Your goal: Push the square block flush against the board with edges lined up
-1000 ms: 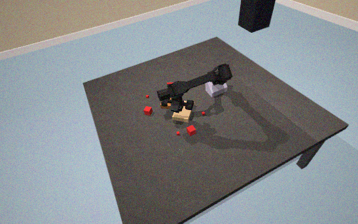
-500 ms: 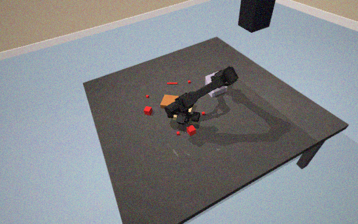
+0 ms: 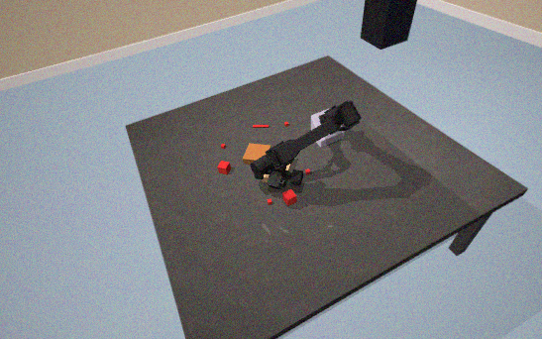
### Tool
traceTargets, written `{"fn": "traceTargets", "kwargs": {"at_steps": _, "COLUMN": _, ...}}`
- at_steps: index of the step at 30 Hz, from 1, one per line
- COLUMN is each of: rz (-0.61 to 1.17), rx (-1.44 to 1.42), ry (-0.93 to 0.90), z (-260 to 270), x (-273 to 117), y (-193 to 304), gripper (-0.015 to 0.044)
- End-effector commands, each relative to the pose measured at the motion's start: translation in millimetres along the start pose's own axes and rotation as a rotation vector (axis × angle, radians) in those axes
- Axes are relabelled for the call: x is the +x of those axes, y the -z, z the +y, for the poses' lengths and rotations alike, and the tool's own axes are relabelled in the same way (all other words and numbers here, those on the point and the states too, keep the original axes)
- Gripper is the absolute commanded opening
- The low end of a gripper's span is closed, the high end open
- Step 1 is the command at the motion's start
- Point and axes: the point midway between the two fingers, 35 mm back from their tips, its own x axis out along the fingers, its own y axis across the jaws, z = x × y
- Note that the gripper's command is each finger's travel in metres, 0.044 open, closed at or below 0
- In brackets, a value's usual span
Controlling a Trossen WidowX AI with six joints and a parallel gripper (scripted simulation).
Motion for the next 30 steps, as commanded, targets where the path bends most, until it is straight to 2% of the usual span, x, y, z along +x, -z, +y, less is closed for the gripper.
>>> {"fn": "traceTargets", "kwargs": {"at_steps": 1, "rz": 0.000, "rx": 0.001, "ry": 0.003, "z": -1, "x": -1, "y": 5, "gripper": 0.0000}}
{"fn": "traceTargets", "kwargs": {"at_steps": 30, "rz": 0.002, "rx": 0.001, "ry": 0.004, "z": -3, "x": -1, "y": 29, "gripper": 0.0000}}
